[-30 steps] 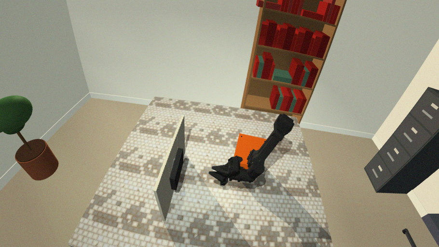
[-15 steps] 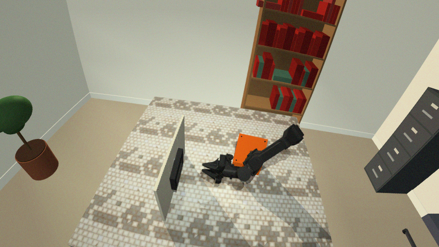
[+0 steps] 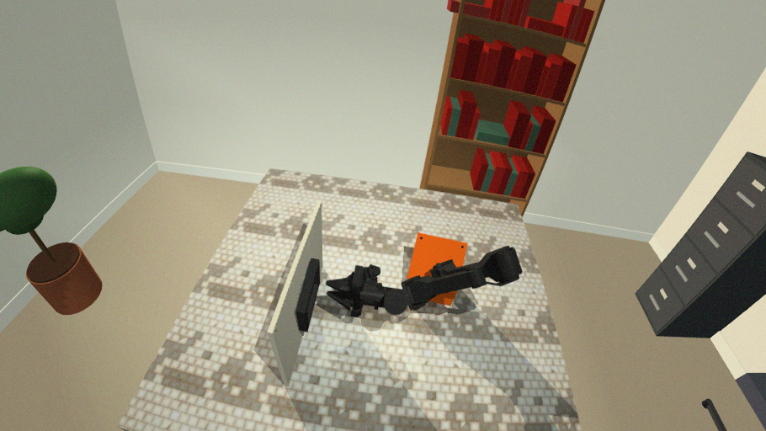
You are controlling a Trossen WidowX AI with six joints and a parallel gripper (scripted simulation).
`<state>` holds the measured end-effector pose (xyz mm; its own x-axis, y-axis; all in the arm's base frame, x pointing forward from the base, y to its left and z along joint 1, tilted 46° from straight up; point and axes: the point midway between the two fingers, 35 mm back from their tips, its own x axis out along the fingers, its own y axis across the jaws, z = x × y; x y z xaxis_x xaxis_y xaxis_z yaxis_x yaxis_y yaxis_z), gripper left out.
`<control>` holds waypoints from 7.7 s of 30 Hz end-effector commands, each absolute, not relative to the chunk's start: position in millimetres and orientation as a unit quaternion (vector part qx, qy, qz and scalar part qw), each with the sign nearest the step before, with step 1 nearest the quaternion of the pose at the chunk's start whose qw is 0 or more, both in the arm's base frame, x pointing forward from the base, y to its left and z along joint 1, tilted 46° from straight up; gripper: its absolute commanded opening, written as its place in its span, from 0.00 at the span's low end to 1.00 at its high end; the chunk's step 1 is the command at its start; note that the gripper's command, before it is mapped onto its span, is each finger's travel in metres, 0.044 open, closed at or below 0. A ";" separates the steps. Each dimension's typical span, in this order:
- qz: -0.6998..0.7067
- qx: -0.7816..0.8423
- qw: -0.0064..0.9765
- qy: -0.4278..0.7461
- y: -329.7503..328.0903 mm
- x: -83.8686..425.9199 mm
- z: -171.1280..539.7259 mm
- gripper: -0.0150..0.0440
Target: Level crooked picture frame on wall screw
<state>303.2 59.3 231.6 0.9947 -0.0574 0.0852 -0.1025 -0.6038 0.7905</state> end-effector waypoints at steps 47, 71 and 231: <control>0.032 0.897 0.439 -0.045 55.9 351.7 237.9 0.69; 0.032 0.897 0.439 -0.045 55.9 351.7 237.9 0.69; 0.032 0.896 0.440 -0.045 42.7 350.8 241.5 0.25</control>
<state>350.7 45.2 239.9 0.9950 -0.0439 0.0901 -0.0982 -0.6062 0.7893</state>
